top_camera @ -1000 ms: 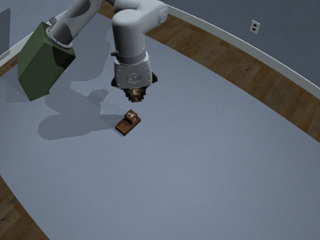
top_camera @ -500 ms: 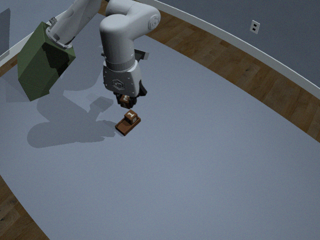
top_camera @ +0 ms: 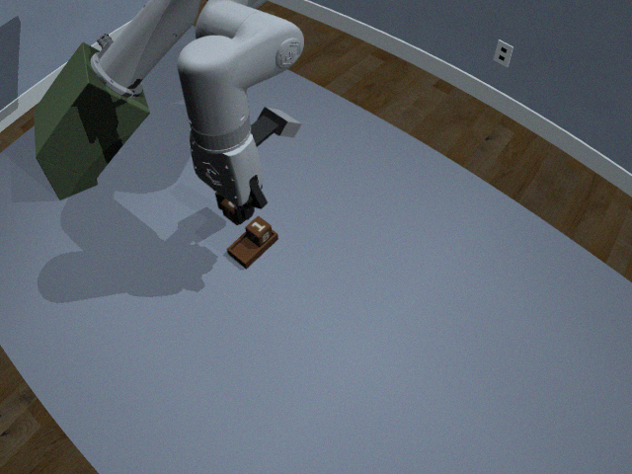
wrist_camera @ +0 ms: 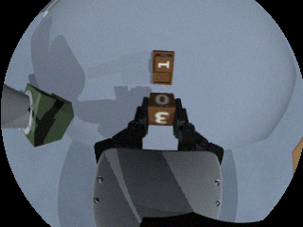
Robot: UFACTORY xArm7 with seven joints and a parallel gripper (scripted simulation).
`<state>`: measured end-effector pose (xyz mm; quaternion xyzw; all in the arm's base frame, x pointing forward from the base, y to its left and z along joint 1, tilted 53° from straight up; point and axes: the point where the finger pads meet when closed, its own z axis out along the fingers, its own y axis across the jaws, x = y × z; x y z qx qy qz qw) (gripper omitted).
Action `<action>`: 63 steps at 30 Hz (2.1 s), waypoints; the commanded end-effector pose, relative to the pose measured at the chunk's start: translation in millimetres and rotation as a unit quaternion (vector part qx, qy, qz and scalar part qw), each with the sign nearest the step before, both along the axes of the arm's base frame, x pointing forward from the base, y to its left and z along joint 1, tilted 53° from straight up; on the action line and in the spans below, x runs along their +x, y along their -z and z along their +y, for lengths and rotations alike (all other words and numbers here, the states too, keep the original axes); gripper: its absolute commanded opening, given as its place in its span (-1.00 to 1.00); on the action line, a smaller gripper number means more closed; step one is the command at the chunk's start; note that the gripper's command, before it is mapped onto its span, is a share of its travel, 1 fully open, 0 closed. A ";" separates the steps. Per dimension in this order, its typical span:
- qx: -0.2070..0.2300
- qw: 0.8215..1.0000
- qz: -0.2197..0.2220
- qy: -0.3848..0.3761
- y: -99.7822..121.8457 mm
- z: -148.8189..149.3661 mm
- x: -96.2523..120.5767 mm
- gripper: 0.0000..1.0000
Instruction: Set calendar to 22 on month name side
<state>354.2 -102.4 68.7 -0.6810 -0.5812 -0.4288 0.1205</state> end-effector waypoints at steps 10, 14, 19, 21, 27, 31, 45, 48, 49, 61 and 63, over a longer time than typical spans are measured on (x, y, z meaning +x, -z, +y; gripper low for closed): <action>0.000 1.000 0.001 0.003 0.3 -1.6 0.4 -0.43; 0.000 1.000 0.001 0.003 1.2 -0.6 1.2 -0.43; 0.000 1.000 0.001 0.003 6.5 5.2 5.1 -0.43; 0.000 1.000 0.001 0.003 9.7 8.7 7.5 -0.43; 0.000 1.000 0.001 0.003 21.1 21.3 16.2 -0.43; 0.000 1.000 0.001 0.003 25.0 25.5 19.1 -0.43; 0.000 1.000 0.001 0.003 38.2 40.0 29.1 -0.43; 0.000 1.000 0.001 0.003 38.2 40.0 29.1 -0.43; 0.000 1.000 0.001 0.003 38.2 40.0 29.1 -0.43; 0.000 1.000 0.001 0.003 38.2 40.0 29.1 -0.43; 0.000 1.000 0.001 0.003 38.2 40.0 29.1 -0.43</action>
